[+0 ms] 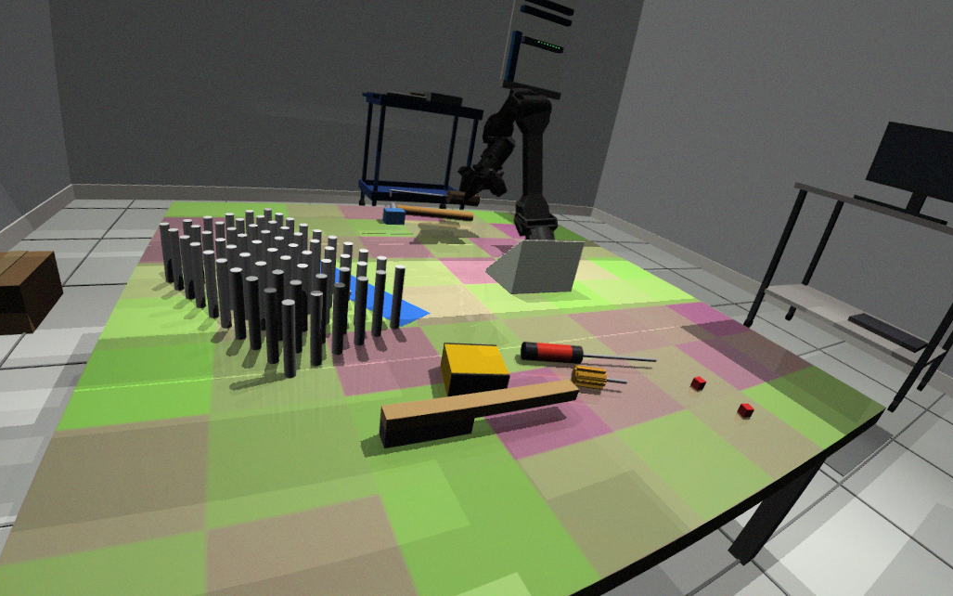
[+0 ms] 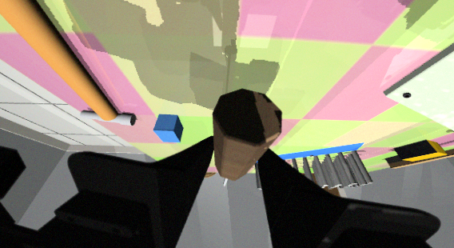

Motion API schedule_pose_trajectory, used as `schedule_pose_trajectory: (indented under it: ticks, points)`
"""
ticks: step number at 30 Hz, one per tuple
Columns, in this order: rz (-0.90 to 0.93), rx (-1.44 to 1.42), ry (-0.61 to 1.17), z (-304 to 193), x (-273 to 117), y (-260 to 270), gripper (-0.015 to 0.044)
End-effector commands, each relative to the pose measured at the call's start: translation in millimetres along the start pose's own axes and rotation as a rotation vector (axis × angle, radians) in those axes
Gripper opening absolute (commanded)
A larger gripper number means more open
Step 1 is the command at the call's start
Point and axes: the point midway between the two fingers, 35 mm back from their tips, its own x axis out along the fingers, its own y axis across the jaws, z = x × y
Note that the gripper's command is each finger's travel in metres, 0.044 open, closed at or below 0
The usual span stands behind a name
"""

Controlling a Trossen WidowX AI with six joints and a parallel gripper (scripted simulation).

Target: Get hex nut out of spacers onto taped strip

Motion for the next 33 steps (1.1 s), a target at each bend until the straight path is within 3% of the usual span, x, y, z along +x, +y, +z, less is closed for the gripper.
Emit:
schedule_pose_trajectory:
  ticks: [1, 22, 33]
  points:
    - [0.06, -0.008, 0.005, -0.7, -12.0, 5.8, 0.0]
    - [0.324, -0.022, -0.042, 10.2, -61.1, 28.8, 0.0]
    - [0.331, -0.024, -0.045, 12.8, -61.2, 30.0, 0.0]
